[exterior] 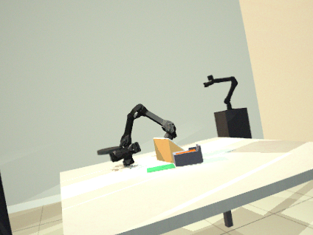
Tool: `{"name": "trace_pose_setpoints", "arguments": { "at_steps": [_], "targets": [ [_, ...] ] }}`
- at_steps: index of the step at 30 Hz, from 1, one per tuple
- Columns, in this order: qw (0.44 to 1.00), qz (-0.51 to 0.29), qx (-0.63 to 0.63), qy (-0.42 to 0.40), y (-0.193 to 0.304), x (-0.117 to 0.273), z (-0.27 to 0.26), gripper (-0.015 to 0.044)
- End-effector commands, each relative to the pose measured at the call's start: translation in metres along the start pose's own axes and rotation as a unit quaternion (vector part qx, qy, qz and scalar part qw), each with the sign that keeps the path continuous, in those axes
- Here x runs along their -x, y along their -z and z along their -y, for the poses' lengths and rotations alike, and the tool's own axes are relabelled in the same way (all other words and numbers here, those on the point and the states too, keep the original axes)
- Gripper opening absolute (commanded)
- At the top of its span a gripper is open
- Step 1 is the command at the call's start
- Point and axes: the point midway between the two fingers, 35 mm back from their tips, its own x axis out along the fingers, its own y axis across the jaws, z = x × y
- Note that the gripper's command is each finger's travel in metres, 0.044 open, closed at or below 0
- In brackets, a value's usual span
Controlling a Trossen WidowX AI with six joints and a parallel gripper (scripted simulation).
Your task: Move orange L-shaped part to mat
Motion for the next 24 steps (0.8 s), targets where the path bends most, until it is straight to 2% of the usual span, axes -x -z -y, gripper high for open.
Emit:
{"name": "trace_pose_setpoints", "arguments": {
  "at_steps": [1, 8, 9, 12, 16, 24],
  "targets": [
    [1.0, 0.004, 0.008, 0.0, 0.0, 0.0, 0.0, 0.0374],
    [0.991, 0.088, 0.096, 0.031, 0.005, -0.013, 0.009, 0.019],
    [0.988, 0.102, 0.11, 0.038, 0.007, -0.016, 0.013, 0.018],
    [0.971, 0.144, 0.178, 0.074, 0.018, -0.029, 0.024, 0.018],
    [0.918, 0.209, 0.304, 0.147, 0.034, -0.055, 0.05, 0.018],
    [0.75, 0.305, 0.499, 0.309, 0.039, -0.1, 0.121, 0.018]
  ]
}}
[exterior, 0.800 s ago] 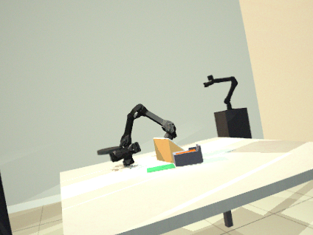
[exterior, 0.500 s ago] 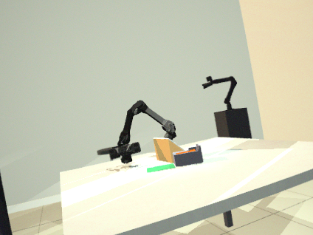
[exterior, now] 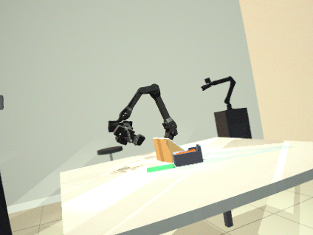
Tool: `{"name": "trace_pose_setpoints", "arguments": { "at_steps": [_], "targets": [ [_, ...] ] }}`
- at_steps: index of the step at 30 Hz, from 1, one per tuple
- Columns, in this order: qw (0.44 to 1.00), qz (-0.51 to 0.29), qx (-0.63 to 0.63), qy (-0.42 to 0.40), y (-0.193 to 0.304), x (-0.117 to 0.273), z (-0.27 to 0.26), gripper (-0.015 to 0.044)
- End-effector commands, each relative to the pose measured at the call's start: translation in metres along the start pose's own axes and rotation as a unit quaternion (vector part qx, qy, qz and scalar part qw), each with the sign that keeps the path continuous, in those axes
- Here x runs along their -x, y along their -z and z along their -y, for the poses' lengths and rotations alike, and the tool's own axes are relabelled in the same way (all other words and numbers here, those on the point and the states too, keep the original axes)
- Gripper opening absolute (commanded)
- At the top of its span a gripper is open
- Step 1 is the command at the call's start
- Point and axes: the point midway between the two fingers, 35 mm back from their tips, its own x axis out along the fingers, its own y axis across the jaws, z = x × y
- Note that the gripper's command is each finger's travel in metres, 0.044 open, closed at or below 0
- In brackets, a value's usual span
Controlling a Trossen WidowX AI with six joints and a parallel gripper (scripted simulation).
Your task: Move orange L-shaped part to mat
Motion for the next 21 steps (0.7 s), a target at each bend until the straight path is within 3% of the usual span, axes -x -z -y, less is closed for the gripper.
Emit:
{"name": "trace_pose_setpoints", "arguments": {
  "at_steps": [1, 12, 21],
  "targets": [
    [0.988, 0.037, 0.125, 0.083, 0.038, -0.023, 0.009, 0.018],
    [0.838, 0.041, 0.465, 0.284, 0.152, -0.079, 0.069, 0.018],
    [0.549, -0.044, 0.716, 0.429, 0.232, -0.099, 0.168, 0.018]
  ]
}}
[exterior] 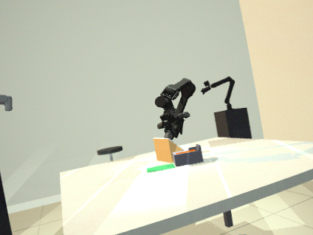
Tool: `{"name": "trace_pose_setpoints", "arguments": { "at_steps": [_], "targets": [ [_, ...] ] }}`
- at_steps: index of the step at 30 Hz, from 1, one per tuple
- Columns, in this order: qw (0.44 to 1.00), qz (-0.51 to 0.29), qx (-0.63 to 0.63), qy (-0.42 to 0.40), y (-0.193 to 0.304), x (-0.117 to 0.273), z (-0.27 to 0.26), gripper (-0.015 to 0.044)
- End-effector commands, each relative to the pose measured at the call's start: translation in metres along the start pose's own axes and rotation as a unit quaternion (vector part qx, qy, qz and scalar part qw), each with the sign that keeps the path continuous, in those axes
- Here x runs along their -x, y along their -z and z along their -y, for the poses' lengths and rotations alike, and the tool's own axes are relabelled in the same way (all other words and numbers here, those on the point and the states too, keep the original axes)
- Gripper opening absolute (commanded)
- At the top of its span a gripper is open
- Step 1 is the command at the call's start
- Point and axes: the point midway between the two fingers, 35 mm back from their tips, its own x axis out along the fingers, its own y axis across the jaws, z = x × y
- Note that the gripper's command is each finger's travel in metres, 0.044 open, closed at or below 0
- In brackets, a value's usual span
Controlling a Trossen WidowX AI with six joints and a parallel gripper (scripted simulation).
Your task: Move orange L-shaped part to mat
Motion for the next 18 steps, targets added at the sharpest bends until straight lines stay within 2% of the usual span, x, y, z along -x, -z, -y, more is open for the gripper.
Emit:
{"name": "trace_pose_setpoints", "arguments": {
  "at_steps": [1, 5, 14, 18],
  "targets": [
    [0.982, -0.037, 0.178, 0.061, 0.049, -0.013, -0.035, 0.018],
    [0.94, -0.074, 0.318, 0.099, 0.094, -0.022, -0.055, 0.018],
    [0.937, -0.076, 0.324, 0.1, 0.097, -0.022, -0.056, 0.018],
    [0.937, -0.075, 0.324, 0.101, 0.097, -0.045, -0.052, 0.018]
  ]
}}
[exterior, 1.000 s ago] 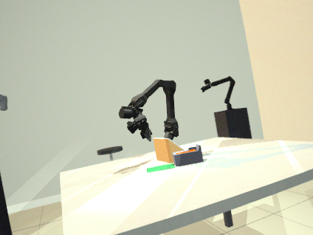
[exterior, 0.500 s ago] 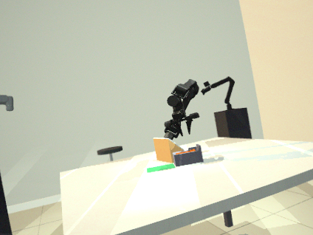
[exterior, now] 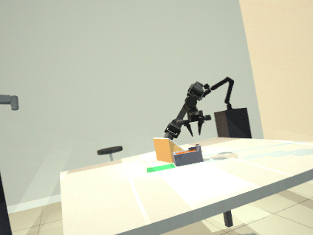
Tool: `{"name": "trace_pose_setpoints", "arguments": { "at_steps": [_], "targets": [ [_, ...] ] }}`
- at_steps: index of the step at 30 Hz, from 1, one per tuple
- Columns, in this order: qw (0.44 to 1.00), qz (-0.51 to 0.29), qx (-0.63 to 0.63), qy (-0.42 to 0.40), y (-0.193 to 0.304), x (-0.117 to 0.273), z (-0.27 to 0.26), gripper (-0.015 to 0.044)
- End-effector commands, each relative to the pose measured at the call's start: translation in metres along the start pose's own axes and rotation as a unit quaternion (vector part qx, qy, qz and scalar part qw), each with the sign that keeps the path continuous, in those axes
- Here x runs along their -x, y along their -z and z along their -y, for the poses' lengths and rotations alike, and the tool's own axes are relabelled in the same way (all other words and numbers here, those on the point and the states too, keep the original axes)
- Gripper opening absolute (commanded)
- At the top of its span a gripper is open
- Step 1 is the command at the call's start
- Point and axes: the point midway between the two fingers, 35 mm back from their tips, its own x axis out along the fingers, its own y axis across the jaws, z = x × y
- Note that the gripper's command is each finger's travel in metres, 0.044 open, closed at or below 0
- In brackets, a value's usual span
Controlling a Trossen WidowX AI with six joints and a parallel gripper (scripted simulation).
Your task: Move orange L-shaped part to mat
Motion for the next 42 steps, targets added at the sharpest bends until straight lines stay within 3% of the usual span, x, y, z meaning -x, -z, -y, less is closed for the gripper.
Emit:
{"name": "trace_pose_setpoints", "arguments": {
  "at_steps": [1, 6, 42],
  "targets": [
    [1.0, -0.005, 0.001, 0.001, 0.002, -0.028, -0.001, 0.018],
    [1.0, -0.007, 0.001, -0.002, 0.005, -0.068, -0.002, 0.018],
    [1.0, -0.007, 0.001, -0.002, 0.006, -0.104, -0.002, 0.018]
  ]
}}
